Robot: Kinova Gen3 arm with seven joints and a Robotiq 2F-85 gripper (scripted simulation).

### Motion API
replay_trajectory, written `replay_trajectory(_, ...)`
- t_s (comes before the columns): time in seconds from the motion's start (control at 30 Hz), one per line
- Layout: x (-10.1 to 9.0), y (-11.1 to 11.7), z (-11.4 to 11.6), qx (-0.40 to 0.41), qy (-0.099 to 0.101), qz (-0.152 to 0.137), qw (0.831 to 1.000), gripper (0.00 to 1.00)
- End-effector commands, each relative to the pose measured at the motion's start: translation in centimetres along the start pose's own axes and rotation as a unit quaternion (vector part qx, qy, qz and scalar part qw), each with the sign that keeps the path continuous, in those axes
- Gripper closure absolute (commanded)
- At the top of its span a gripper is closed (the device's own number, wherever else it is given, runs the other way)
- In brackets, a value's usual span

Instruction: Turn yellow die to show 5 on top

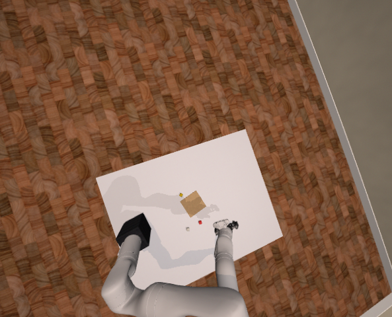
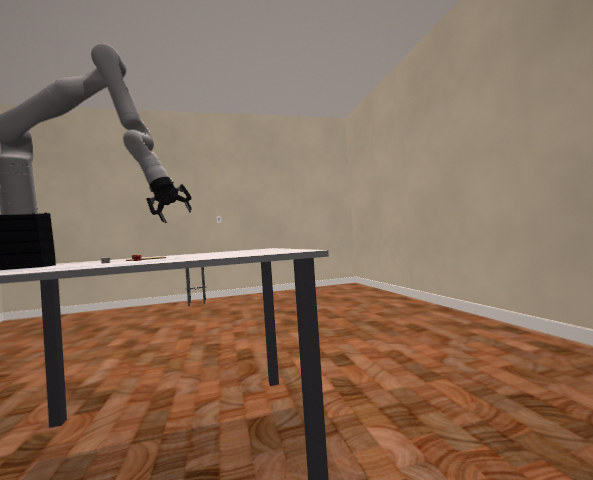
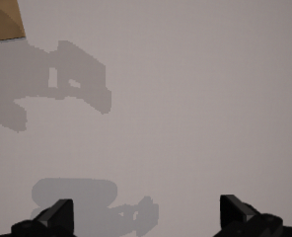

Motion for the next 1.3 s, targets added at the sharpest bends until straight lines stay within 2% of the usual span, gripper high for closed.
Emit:
replay_trajectory(0.0, -0.4, -1.1, -0.8, 0.007, 0.007, -0.001, 1.0, 0.0)
replay_trajectory(0.2, -0.4, -1.1, -0.8, 0.007, 0.007, -0.001, 1.0, 0.0)
replay_trajectory(0.23, -1.0, -2.0, -2.8, 0.007, 0.027, 0.003, 1.0, 0.0)
replay_trajectory(0.3, -1.0, -2.0, -2.8, 0.007, 0.027, 0.003, 1.0, 0.0)
replay_trajectory(0.4, -2.9, -4.1, -8.2, 0.009, 0.081, 0.016, 0.997, 0.0)
replay_trajectory(0.5, -4.8, -5.4, -12.7, 0.013, 0.126, 0.028, 0.992, 0.0)
replay_trajectory(0.57, -4.8, -5.4, -12.7, 0.013, 0.126, 0.028, 0.992, 0.0)
replay_trajectory(0.67, -6.6, -6.1, -16.1, 0.017, 0.159, 0.039, 0.986, 0.0)
replay_trajectory(0.8, -8.2, -6.5, -19.1, 0.021, 0.188, 0.05, 0.981, 0.0)
replay_trajectory(0.97, -9.1, -6.6, -20.6, 0.023, 0.203, 0.056, 0.977, 0.0)
replay_trajectory(1.27, -9.2, -6.6, -20.8, 0.023, 0.205, 0.057, 0.977, 0.0)
Point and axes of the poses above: the point where the finger pads meet when closed, its own x axis out along the fingers, its own z axis across the jaws, y = z × x, the point moved 3 cm from there along -x, back along the fingers, and after that the axes turned 6 degrees about x, right-handed, at the moved point
